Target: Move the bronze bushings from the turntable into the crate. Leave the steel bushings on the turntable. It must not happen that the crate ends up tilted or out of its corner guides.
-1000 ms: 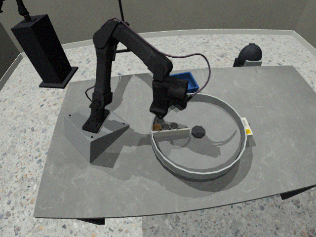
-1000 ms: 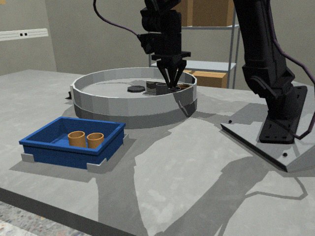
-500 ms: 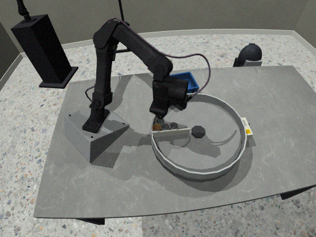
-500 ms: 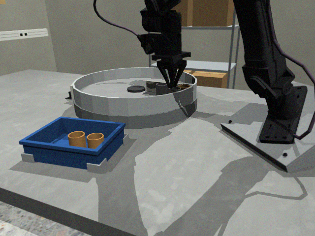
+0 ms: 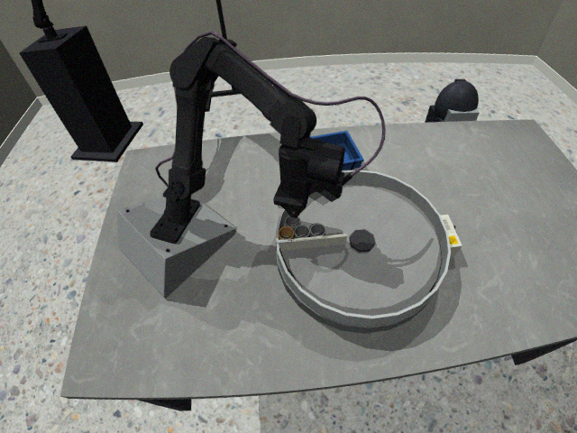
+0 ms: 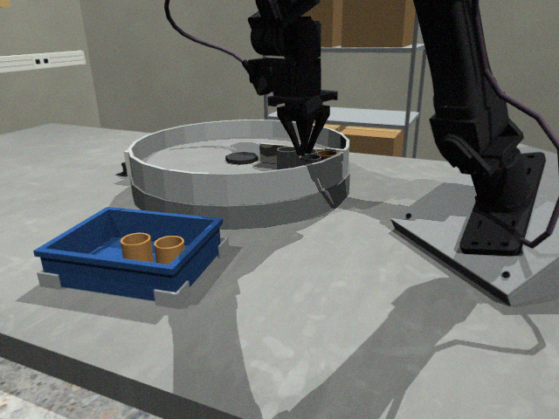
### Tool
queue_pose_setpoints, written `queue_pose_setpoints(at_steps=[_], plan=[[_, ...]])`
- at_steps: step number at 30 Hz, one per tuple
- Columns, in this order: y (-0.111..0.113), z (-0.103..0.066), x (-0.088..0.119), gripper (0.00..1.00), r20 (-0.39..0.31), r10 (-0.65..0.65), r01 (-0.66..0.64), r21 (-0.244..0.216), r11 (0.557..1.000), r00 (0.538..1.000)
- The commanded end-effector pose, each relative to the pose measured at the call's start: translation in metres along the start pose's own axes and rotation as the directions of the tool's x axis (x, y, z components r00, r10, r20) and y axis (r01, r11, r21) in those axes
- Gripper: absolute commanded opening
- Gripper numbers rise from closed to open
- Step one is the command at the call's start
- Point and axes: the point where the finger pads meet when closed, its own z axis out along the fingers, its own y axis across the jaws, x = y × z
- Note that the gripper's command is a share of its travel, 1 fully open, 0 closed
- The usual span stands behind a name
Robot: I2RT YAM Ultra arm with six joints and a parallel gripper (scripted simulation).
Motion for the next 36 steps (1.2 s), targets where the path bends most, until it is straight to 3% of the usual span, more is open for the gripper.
queue_pose_setpoints(at_steps=[1,26,30,33,34,36], plan=[[-0.001,-0.010,-0.012,0.15,0.040,0.001,-0.001,0.004,1.000,0.999],[0.000,-0.009,-0.014,0.15,0.051,-0.006,0.006,0.006,1.000,0.999],[0.000,0.002,0.000,0.15,0.014,0.003,-0.003,0.002,1.000,1.000],[-0.001,0.002,0.000,0.15,0.016,0.004,-0.004,0.003,1.000,1.000],[0.001,-0.008,-0.014,0.15,0.057,-0.011,0.011,0.008,1.000,0.998],[0.001,-0.008,-0.014,0.15,0.056,-0.011,0.011,0.008,1.000,0.998]])
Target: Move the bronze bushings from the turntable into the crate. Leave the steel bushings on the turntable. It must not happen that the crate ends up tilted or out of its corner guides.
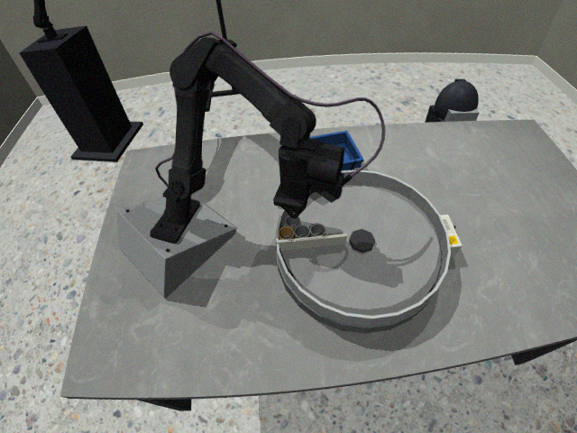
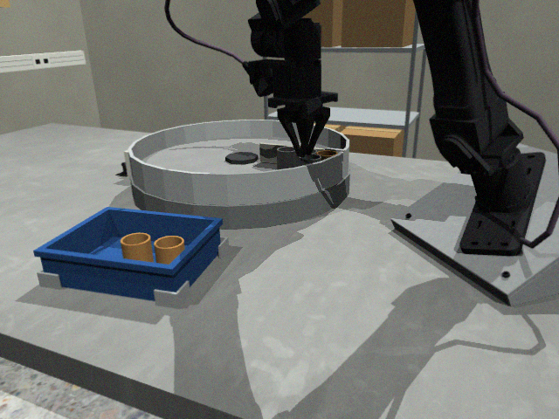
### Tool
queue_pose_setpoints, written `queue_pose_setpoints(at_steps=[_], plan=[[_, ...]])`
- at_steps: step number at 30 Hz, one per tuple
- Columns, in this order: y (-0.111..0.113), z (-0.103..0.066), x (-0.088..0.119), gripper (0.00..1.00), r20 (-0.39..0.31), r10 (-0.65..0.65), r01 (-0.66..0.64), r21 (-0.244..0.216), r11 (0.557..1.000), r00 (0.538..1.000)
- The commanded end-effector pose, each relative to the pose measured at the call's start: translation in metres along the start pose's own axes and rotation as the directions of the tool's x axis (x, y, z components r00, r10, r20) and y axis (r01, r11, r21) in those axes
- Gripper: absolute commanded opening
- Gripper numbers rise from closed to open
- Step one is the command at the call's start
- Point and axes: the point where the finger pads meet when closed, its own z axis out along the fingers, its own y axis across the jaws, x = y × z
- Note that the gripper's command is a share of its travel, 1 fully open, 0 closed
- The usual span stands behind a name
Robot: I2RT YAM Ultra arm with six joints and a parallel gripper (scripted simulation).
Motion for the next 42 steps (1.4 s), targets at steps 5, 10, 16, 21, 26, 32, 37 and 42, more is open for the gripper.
queue_pose_setpoints(at_steps=[5,10,16,21,26,32,37,42], plan=[[0.001,-0.011,-0.013,0.15,0.049,-0.009,0.009,0.008,1.000,0.999],[0.001,-0.011,-0.013,0.15,0.049,-0.009,0.009,0.008,1.000,0.999],[0.001,-0.011,-0.013,0.15,0.049,-0.009,0.009,0.008,1.000,0.999],[0.001,-0.011,-0.013,0.15,0.049,-0.009,0.009,0.008,1.000,0.999],[0.001,-0.011,-0.013,0.15,0.049,-0.009,0.009,0.008,1.000,0.999],[0.001,-0.011,-0.013,0.15,0.049,-0.009,0.009,0.008,1.000,0.999],[0.000,0.003,-0.001,0.15,0.009,0.002,-0.002,0.003,1.000,1.000],[-0.003,0.015,0.001,0.15,-0.008,0.011,-0.011,0.008,1.000,1.000]])
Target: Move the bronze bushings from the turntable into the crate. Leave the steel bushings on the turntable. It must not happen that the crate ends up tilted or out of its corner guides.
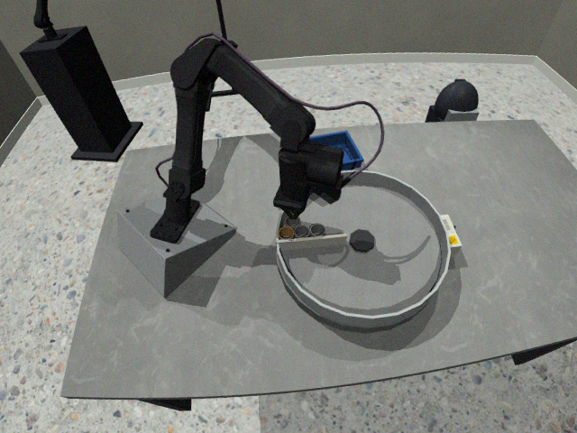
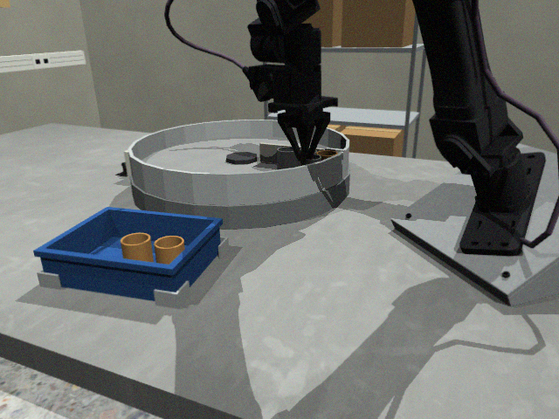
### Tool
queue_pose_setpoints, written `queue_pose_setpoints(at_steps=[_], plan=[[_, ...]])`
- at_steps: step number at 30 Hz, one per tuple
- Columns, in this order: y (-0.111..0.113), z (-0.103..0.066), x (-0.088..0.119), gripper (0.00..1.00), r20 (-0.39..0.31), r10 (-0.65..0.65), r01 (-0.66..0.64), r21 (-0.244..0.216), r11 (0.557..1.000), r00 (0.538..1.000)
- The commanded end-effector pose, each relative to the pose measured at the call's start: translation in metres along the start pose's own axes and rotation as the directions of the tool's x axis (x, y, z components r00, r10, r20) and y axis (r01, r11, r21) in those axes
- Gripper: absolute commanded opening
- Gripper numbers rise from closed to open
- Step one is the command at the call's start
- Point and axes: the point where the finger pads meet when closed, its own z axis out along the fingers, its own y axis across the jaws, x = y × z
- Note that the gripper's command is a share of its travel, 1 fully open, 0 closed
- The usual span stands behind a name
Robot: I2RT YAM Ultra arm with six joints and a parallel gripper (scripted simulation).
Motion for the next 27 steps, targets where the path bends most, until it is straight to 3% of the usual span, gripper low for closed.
queue_pose_setpoints(at_steps=[1,6,7,10,27], plan=[[-0.005,0.010,-0.001,0.15,0.001,0.012,-0.012,0.011,1.000,1.000],[-0.003,0.011,-0.002,0.15,0.014,0.008,-0.008,0.008,1.000,1.000],[-0.003,0.003,-0.015,0.15,0.052,0.004,-0.004,0.011,1.000,0.999],[-0.005,0.016,-0.002,0.15,0.007,0.014,-0.014,0.008,1.000,1.000],[-0.003,0.010,-0.005,0.15,0.027,0.005,-0.005,0.009,1.000,1.000]])
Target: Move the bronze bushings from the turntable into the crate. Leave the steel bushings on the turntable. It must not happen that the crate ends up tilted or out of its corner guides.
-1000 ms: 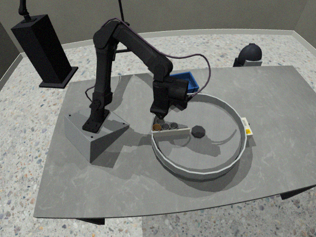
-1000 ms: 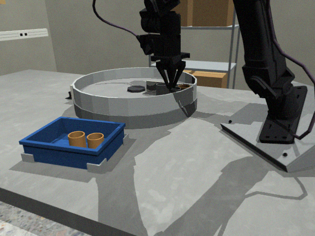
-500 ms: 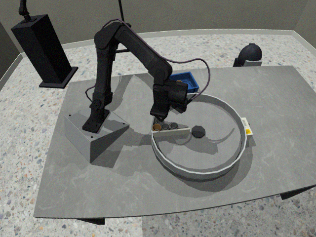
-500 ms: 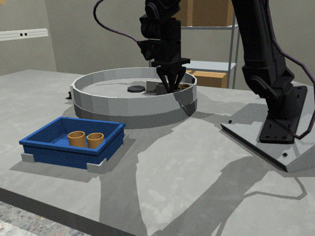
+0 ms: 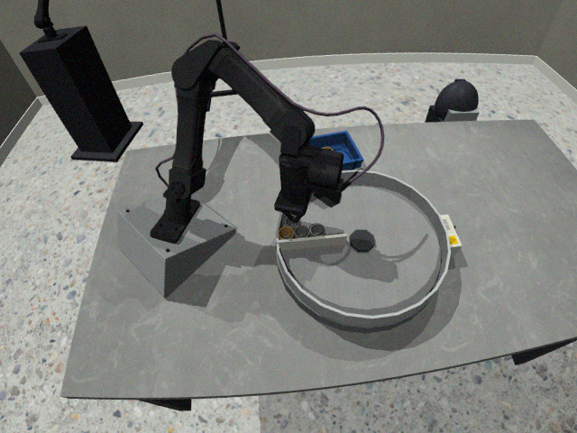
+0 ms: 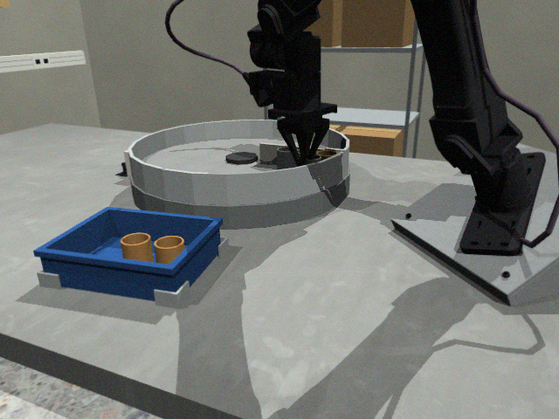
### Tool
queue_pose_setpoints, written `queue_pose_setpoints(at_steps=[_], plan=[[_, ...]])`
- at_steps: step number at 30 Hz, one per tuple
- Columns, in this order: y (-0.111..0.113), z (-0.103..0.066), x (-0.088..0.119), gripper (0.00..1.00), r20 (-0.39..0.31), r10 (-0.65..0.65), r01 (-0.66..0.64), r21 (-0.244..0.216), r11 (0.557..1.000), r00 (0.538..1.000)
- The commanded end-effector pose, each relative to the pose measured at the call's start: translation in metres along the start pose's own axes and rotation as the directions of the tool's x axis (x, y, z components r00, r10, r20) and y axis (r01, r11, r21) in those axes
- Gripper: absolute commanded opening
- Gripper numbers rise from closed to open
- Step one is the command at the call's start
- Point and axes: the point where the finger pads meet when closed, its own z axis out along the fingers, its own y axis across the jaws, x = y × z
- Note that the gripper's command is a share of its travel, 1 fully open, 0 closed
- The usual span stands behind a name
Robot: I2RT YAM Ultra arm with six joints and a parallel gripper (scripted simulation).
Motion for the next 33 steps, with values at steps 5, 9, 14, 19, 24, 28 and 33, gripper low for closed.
queue_pose_setpoints(at_steps=[5,9,14,19,24,28,33], plan=[[-0.0020,-0.0007,-0.0020,0.15,0.013,0.003,-0.003,0.007,1.000,1.000],[-0.0020,-0.0007,-0.0020,0.15,0.013,0.003,-0.003,0.007,1.000,1.000],[-0.0020,-0.0007,-0.0020,0.15,0.013,0.003,-0.003,0.007,1.000,1.000],[-0.0020,-0.0007,-0.0020,0.15,0.013,0.003,-0.003,0.007,1.000,1.000],[-0.0051,-0.0017,-0.0026,0.00,0.017,0.007,-0.007,0.013,1.000,1.000],[-0.0048,-0.0016,-0.0024,0.00,0.016,0.006,-0.007,0.013,1.000,1.000],[-0.0048,-0.0016,-0.0024,0.00,0.016,0.006,-0.007,0.013,1.000,1.000]])
